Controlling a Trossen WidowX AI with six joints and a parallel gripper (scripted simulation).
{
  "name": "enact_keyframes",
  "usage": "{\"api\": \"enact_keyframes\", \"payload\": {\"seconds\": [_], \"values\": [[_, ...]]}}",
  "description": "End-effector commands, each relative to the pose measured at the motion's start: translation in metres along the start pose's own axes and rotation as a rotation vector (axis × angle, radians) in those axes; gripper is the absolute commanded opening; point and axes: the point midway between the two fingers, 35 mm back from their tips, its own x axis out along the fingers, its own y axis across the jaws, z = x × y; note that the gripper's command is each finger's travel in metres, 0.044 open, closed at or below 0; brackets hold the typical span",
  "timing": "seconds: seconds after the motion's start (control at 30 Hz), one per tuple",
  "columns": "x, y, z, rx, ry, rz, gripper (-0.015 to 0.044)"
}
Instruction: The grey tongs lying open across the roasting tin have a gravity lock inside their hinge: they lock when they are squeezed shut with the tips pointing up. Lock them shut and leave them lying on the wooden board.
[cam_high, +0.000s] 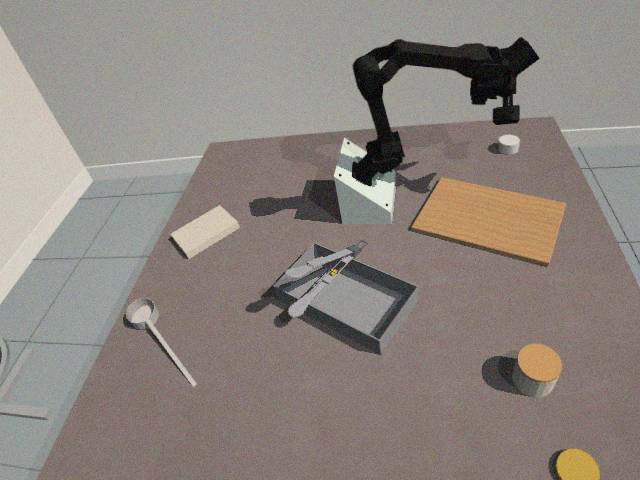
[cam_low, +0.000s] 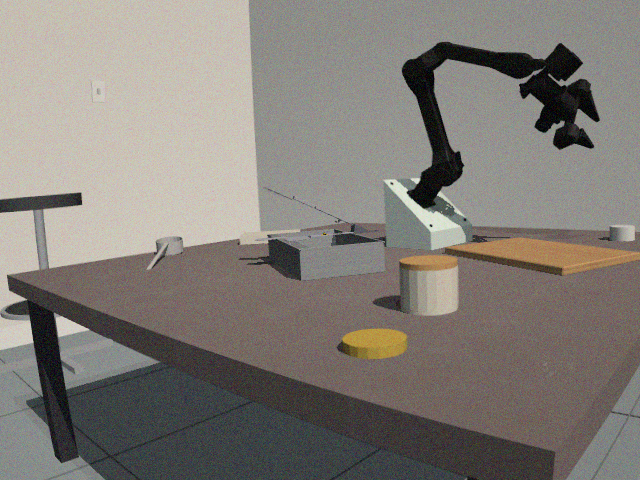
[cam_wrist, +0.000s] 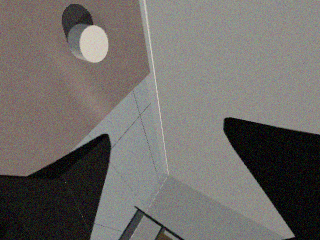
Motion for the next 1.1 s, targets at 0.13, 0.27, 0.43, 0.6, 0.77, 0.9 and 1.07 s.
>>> {"api": "enact_keyframes", "payload": {"seconds": [0.13,0.27,0.43,0.6,0.77,0.9,1.07], "values": [[0.007,0.023,-0.007,0.122,0.006,0.085,0.0321],[0.013,0.081,-0.022,0.401,0.051,0.271,0.0216],[0.001,0.162,-0.037,0.837,0.173,0.488,0.0085],[-0.036,0.242,-0.042,1.258,0.37,0.662,-0.0046],[-0.093,0.309,-0.033,1.678,0.624,0.768,-0.015],[-0.149,0.353,-0.019,2.045,0.883,0.783,-0.015],[-0.224,0.391,0.015,2.498,1.285,0.694,-0.015]]}}
